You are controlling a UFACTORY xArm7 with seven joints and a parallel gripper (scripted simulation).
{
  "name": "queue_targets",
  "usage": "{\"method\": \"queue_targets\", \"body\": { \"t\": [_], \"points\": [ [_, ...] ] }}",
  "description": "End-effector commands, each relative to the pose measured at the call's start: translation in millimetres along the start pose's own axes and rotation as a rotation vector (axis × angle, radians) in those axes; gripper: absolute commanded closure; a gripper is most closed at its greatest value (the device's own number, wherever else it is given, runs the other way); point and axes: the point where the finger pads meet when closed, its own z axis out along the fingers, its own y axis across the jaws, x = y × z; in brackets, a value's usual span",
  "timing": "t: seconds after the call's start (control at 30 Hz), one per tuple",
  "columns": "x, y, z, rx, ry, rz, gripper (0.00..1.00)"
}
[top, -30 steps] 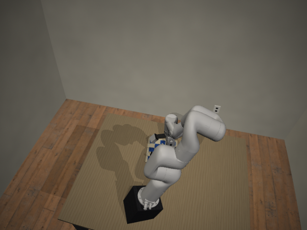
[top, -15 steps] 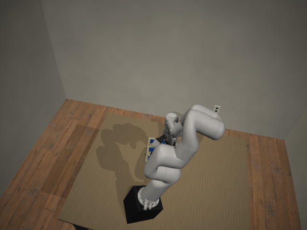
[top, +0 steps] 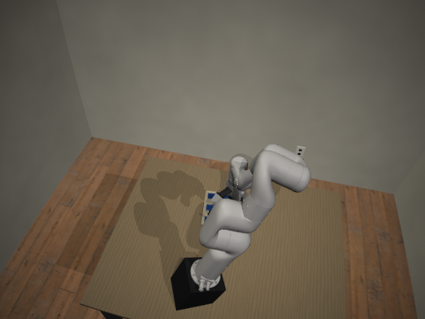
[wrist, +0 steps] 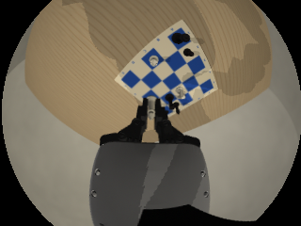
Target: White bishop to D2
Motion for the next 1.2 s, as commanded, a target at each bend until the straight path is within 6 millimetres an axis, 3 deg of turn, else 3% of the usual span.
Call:
{"method": "queue_targets", "body": {
  "t": [0.0, 0.6, 1.17],
  "points": [
    [-1.1, 1.1, 14.7, -0.002, -0.002, 0.0, 1.0],
    [-2.0, 0.9, 79.9, -0.002, -0.002, 0.0, 1.0],
    [-2.1, 0.9, 85.4, -0.002, -0.002, 0.0, 1.0]
  ]
}}
